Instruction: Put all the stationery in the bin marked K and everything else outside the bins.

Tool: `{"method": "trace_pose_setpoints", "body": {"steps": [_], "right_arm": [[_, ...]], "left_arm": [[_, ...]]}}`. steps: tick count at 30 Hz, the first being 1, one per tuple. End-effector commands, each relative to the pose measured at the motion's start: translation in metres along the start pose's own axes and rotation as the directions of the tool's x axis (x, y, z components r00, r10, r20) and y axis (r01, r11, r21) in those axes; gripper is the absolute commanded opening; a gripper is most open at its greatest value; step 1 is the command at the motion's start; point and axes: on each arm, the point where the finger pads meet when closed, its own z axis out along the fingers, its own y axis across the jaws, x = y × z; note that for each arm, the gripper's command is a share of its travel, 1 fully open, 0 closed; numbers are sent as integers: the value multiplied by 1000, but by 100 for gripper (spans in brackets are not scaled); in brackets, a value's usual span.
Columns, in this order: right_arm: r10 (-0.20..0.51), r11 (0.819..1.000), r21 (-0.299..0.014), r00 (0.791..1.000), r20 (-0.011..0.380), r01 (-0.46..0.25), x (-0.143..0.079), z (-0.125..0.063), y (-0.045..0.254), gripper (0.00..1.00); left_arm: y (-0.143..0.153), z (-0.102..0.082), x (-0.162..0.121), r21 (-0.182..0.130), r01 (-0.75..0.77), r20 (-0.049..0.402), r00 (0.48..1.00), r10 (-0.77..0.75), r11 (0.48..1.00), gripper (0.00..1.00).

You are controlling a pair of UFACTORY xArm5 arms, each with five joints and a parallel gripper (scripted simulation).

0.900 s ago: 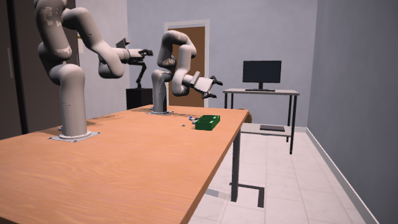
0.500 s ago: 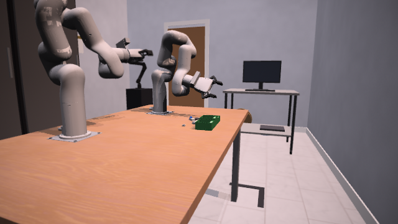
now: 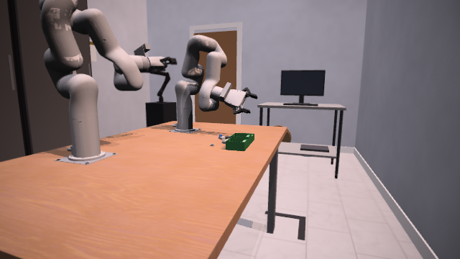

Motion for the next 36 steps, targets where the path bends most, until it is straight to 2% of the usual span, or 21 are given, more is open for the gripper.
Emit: {"method": "trace_pose_setpoints", "body": {"steps": [1,24,36], "right_arm": [[0,1000,-1,1000,-2,0,1,0,0,100],[5,1000,7,1000,23,-5,-2,6,-1,100],[12,1000,19,998,64,-14,-8,14,-3,100]], "left_arm": [[-1,0,1,2,0,-1,1000,0,1000,100],[-1,0,1,2,0,-1,1000,0,1000,100],[-1,0,1,2,0,-1,1000,0,1000,100]]}}
